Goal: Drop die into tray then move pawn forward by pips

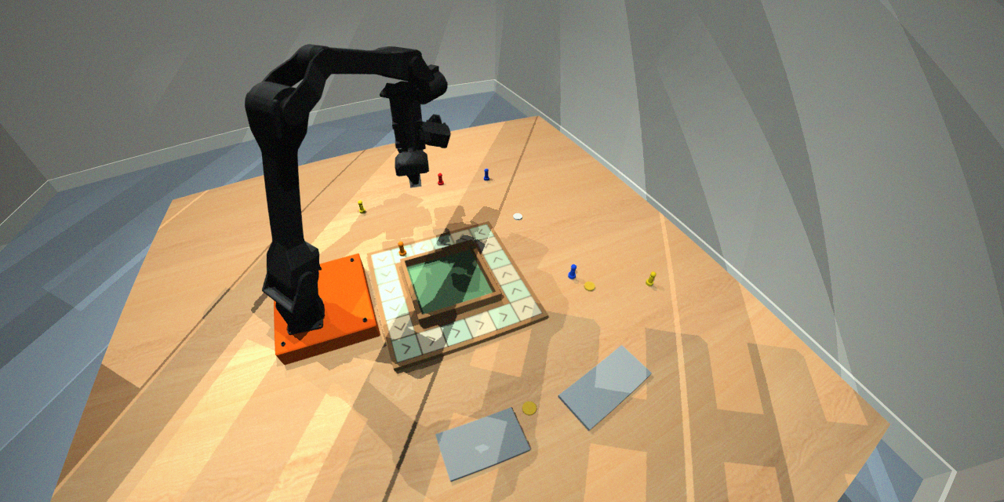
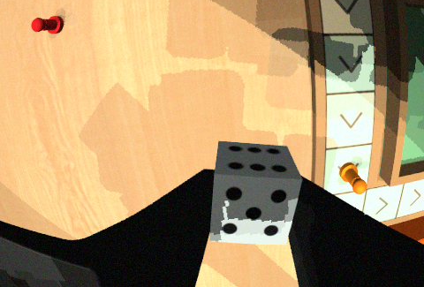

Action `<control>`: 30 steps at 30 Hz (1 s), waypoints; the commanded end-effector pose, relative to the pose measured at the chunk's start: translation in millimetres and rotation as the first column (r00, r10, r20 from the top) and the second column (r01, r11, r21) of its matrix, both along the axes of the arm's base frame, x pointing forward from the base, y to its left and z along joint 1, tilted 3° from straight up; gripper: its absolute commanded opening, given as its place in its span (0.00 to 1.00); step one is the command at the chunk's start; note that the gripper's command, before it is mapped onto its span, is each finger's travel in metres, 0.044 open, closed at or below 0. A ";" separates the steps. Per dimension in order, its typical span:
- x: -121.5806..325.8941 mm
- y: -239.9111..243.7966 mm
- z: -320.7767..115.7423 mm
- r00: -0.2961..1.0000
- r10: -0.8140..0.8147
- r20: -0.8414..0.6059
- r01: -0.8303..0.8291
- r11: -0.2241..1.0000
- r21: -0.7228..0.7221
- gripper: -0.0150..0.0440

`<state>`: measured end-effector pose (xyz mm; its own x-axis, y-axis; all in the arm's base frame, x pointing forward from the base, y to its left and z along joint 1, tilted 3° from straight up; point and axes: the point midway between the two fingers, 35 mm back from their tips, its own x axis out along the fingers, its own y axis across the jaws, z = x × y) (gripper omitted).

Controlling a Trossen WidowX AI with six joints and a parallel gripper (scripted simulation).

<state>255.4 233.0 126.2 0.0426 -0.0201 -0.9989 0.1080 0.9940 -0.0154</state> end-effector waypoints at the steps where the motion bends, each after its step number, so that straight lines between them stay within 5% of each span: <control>1: 7.7 -20.1 -3.2 1.000 0.020 -0.004 -0.020 1.000 -0.006 0.25; 30: 23.5 -184.5 -28.0 0.984 0.180 -0.008 -0.181 0.983 -0.029 0.25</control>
<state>282.7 61.2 101.9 0.0465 -0.0369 -0.9982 -0.0544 0.9977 -0.0394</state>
